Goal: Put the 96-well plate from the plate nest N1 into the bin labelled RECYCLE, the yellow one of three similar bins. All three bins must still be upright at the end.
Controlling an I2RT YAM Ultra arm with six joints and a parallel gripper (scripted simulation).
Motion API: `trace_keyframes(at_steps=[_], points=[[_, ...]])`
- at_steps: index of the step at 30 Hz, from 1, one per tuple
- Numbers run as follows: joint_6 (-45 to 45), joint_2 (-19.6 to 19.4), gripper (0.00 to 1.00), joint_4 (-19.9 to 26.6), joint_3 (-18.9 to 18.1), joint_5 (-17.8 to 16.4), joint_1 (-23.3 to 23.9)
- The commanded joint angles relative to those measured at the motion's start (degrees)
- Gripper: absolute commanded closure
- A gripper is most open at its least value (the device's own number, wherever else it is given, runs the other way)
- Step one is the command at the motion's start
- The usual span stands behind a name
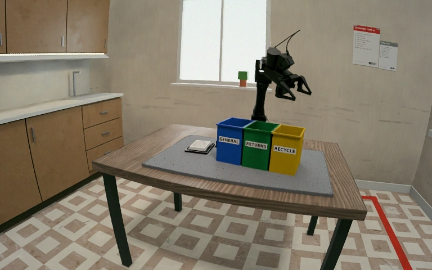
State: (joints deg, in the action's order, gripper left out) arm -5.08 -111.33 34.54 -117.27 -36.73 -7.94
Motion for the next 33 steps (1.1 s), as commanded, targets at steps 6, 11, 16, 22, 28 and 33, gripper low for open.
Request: trace_keyframes(at_steps=[6, 11, 16, 22, 28, 33], points=[[-3.5, 0.2, 0.0, 4.2, -1.6, 0.4, 5.2], [-4.1, 0.0, 0.0, 8.0, -3.1, 5.6, 5.3], [-6.1, 1.0, 0.0, 7.1, -0.2, 2.9, 8.5], [-7.5, 1.0, 0.0, 11.0, -0.7, 6.9, 10.2], [-9.1, 1.2, 0.0, 10.7, 0.2, 7.1, 12.2], [-11.1, 1.6, 0.0, 11.7, 2.2, 4.0, 15.0]])
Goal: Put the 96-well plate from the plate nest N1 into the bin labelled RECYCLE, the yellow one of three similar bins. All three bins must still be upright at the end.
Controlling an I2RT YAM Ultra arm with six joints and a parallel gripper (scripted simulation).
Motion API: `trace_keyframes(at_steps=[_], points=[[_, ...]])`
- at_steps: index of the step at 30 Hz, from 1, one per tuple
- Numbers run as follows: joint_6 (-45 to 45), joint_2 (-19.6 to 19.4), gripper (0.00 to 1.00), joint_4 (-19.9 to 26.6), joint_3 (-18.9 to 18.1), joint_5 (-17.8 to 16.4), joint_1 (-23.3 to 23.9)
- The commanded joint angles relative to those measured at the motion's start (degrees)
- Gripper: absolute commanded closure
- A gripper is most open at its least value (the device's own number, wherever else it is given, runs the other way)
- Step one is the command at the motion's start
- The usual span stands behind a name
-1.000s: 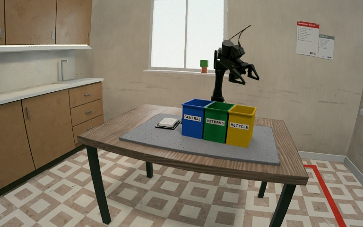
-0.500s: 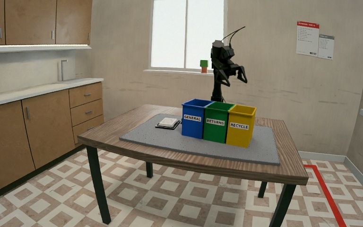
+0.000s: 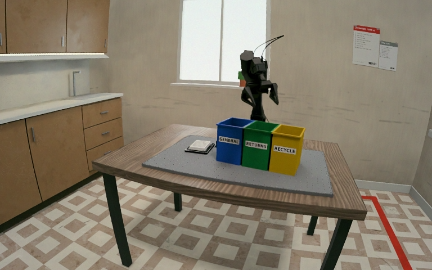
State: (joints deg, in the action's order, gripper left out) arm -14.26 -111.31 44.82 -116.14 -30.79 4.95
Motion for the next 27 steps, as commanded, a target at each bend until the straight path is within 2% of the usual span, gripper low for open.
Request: trace_keyframes(at_steps=[1, 4, 12, 15, 16, 20, 24, 26, 27], points=[[-2.0, 1.6, 0.0, 2.5, 0.5, -0.1, 2.1], [-2.0, 0.8, 0.0, 6.0, -1.9, 5.2, 2.3], [-5.3, 1.4, 0.0, 5.5, 0.8, 1.7, 6.4], [-5.0, 0.3, 0.0, 10.0, -2.3, 7.4, 6.3], [-5.1, 0.0, 0.0, 10.6, -2.7, 8.2, 6.5], [-7.4, 0.1, 0.0, 10.7, -1.0, 6.5, 9.2], [-9.7, 1.8, 0.0, 9.1, 2.8, 4.0, 11.8], [-9.5, 1.0, 0.0, 12.3, 0.7, 7.9, 11.8], [-9.5, 1.0, 0.0, 12.3, 0.7, 7.9, 11.8]])
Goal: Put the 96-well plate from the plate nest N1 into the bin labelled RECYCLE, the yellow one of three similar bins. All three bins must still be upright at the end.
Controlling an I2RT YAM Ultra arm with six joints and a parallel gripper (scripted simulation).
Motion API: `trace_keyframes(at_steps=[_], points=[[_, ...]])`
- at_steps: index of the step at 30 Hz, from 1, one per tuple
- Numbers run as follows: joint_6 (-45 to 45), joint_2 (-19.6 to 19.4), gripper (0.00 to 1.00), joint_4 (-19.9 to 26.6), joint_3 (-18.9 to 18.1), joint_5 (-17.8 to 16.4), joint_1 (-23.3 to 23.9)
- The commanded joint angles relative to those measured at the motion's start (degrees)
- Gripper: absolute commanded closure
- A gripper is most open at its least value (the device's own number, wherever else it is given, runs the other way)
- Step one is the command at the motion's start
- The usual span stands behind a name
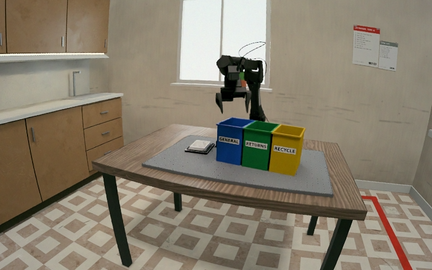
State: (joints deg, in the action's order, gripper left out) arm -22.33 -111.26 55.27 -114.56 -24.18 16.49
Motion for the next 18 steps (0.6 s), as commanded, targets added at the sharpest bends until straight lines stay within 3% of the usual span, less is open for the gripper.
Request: trace_keyframes(at_steps=[1, 3, 11, 14, 18], points=[[-1.4, 1.0, 0.0, 1.9, -0.9, 1.3, 0.3], [-2.0, 0.0, 0.0, 4.2, -2.7, 3.4, 0.4], [-5.5, 2.2, 0.0, 2.7, 2.6, 0.3, 5.2], [-4.9, 0.3, 0.0, 7.6, -1.5, 5.8, 5.2], [-5.9, -0.2, 0.0, 8.2, -1.7, 6.0, 6.3]])
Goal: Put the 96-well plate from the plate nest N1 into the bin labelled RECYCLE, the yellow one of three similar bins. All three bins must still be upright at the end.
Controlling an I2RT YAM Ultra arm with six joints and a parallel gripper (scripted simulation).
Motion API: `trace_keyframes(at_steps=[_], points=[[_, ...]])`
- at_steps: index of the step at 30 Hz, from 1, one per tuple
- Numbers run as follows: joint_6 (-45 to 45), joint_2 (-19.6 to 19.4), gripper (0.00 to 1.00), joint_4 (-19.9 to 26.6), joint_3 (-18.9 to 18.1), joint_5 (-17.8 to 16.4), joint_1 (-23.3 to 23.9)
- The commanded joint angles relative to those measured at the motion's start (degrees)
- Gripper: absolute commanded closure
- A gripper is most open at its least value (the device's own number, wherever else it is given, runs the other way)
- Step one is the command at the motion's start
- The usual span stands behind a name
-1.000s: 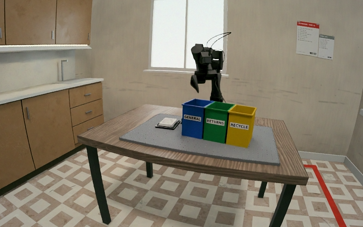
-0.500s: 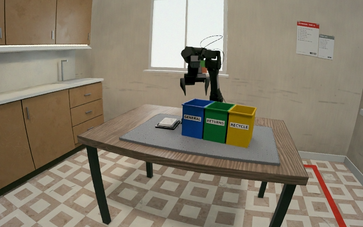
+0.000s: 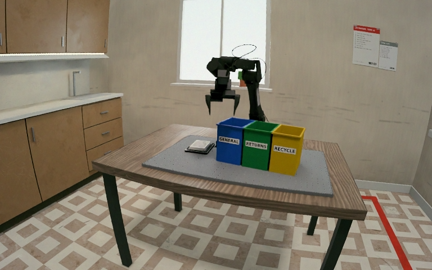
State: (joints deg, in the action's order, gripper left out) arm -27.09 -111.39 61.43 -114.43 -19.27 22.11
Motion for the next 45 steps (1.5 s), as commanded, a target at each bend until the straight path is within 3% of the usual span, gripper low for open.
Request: trace_keyframes(at_steps=[1, 6, 9, 17, 21, 29, 32, 35, 42, 45], points=[[-1.7, 0.3, 0.0, 1.7, -1.1, 0.8, 1.4], [-4.6, 2.0, 0.0, 0.8, 2.4, -1.6, 4.5], [-3.9, -0.1, 0.0, 5.9, -1.4, 3.7, 4.5], [-7.6, 1.5, 0.0, 5.8, 2.4, 1.9, 8.6], [-7.4, -0.9, 0.0, 10.7, -1.7, 6.8, 9.2], [-12.3, 2.5, 0.0, 8.6, 4.9, 4.4, 14.2], [-11.6, -0.4, 0.0, 14.5, -0.1, 9.0, 14.5], [-12.2, -0.7, 0.0, 14.9, -0.1, 9.1, 15.1], [-16.2, 2.9, 0.0, 12.3, 6.2, 7.3, 19.2], [-15.6, -0.2, 0.0, 18.0, 1.4, 11.4, 19.6]])
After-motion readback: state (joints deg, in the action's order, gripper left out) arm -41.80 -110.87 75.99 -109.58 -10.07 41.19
